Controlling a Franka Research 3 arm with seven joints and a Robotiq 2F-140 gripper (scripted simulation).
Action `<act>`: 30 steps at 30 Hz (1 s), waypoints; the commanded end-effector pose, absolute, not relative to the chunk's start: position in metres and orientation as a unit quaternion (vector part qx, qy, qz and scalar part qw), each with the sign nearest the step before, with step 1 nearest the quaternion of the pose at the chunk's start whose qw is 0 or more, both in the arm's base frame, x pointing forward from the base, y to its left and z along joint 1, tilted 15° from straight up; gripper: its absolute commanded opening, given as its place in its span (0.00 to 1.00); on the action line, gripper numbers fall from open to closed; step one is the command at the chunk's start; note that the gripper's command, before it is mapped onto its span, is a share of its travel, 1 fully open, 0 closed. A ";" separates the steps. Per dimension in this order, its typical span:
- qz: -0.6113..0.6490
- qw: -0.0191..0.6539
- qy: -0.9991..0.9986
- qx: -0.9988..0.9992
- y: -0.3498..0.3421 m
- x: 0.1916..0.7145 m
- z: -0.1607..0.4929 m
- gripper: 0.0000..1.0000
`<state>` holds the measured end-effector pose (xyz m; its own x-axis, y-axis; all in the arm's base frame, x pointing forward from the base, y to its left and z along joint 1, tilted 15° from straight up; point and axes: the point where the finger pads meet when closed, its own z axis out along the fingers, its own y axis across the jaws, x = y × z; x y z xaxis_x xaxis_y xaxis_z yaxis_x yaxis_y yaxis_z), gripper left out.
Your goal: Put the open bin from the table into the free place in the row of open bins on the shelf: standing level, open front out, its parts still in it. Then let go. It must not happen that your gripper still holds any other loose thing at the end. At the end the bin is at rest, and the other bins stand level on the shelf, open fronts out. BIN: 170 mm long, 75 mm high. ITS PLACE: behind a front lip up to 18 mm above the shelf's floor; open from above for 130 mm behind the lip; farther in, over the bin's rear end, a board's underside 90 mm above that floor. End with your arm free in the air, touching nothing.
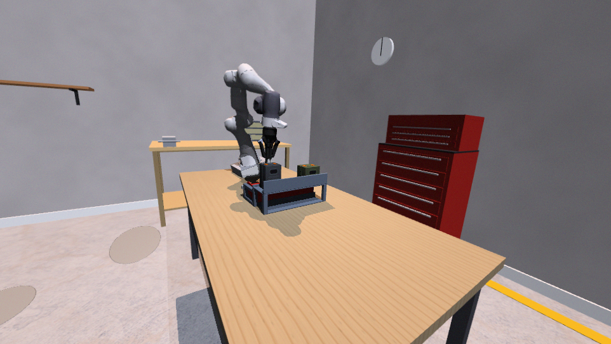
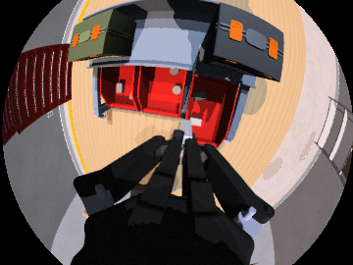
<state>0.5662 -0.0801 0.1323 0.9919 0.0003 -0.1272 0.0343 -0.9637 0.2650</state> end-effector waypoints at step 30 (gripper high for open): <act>-0.033 0.150 -0.122 0.981 -0.101 0.549 0.140 0.00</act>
